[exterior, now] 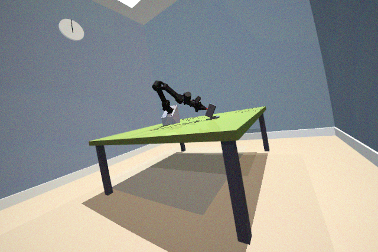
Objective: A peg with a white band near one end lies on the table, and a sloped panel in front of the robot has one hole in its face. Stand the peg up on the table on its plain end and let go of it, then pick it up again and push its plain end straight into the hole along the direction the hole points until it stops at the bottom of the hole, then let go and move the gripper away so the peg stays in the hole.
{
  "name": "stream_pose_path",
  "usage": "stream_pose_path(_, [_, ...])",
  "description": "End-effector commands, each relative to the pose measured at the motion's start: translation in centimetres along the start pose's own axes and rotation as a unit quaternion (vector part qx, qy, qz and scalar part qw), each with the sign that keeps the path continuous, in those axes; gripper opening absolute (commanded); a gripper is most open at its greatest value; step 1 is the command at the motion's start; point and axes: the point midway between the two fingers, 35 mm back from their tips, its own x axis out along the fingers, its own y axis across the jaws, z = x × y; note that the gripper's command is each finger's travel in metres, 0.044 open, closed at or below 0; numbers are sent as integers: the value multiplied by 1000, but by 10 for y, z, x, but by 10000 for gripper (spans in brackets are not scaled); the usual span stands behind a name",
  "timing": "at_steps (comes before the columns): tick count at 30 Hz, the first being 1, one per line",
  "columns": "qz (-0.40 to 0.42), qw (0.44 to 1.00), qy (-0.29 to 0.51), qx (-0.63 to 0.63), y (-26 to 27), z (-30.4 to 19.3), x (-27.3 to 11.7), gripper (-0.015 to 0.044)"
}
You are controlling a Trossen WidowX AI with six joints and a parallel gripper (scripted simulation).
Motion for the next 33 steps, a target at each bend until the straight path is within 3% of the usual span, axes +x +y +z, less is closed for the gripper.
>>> stream_pose_path(1, [0,1000,0,0,0,0,0,105])
stream_pose_path(14, [0,1000,0,0,0,0,-3,440])
stream_pose_path(33, [-1,1000,-2,-1,-4,1,-21,440])
